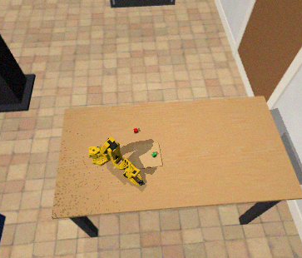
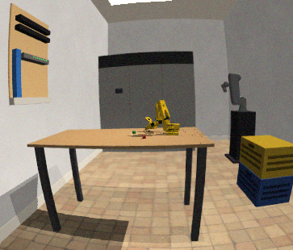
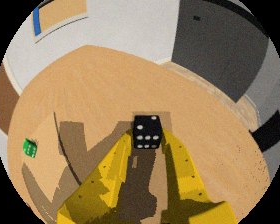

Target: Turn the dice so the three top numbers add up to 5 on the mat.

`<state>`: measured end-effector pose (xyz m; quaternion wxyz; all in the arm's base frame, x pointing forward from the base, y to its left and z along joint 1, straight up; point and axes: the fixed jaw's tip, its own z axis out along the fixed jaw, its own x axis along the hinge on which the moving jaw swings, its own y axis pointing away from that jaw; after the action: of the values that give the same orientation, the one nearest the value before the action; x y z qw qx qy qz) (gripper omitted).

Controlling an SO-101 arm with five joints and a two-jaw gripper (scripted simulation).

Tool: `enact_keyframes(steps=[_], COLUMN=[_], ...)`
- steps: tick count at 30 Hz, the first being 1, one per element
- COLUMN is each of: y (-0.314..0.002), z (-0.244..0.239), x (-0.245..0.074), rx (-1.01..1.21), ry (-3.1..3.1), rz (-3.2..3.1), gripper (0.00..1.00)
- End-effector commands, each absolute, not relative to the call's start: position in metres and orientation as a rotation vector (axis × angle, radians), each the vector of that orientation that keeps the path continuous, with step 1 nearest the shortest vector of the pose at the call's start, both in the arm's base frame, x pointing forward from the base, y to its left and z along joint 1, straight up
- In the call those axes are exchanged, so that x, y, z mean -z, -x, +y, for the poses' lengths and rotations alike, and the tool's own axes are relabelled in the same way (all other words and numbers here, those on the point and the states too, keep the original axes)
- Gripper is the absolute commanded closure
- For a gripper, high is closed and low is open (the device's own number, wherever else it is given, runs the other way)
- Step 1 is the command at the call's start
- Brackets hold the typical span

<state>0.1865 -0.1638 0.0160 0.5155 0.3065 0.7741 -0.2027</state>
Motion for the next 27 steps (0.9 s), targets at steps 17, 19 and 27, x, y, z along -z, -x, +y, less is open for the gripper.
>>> enact_keyframes(steps=[17, 19, 27], y=[-0.1931, -0.1931, -0.1931], z=[-0.1662, -0.1662, -0.1662], x=[-0.0228, -0.0228, -0.0228], rx=[0.486, 0.486, 0.486], ry=[-0.718, -0.718, -0.718], rz=[1.808, 1.808, 1.808], gripper=[0.94, 0.92, 0.89])
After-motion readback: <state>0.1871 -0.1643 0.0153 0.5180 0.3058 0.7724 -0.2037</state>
